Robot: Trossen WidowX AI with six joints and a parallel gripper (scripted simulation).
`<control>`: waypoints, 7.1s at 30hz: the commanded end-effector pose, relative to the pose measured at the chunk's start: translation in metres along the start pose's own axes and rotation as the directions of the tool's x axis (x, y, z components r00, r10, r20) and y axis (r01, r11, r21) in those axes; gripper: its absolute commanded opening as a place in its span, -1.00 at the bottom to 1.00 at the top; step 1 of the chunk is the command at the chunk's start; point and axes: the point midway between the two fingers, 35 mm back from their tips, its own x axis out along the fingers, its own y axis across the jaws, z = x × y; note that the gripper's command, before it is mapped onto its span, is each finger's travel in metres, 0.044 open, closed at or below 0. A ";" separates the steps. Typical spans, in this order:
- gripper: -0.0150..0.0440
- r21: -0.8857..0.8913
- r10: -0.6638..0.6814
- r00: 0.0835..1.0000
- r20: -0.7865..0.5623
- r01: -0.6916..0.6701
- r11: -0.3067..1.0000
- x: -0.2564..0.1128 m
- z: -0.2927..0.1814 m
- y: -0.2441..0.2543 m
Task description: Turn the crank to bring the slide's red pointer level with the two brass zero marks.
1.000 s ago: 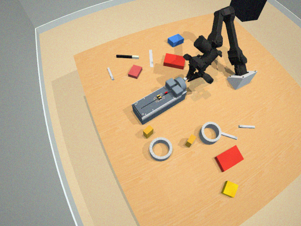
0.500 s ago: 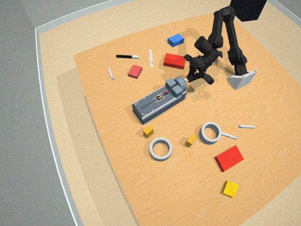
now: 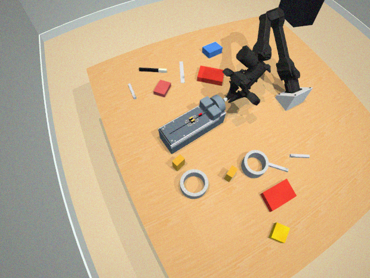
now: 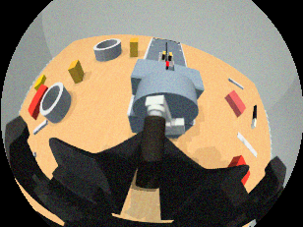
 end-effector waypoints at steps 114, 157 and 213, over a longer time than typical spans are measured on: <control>-0.49 -0.011 0.021 1.000 -0.003 -0.021 1.000 0.040 -0.038 0.000; -0.49 -0.011 0.021 1.000 -0.003 -0.021 1.000 0.040 -0.038 0.000; 1.00 -0.006 0.041 0.999 -0.008 -0.041 0.999 -0.024 0.035 0.005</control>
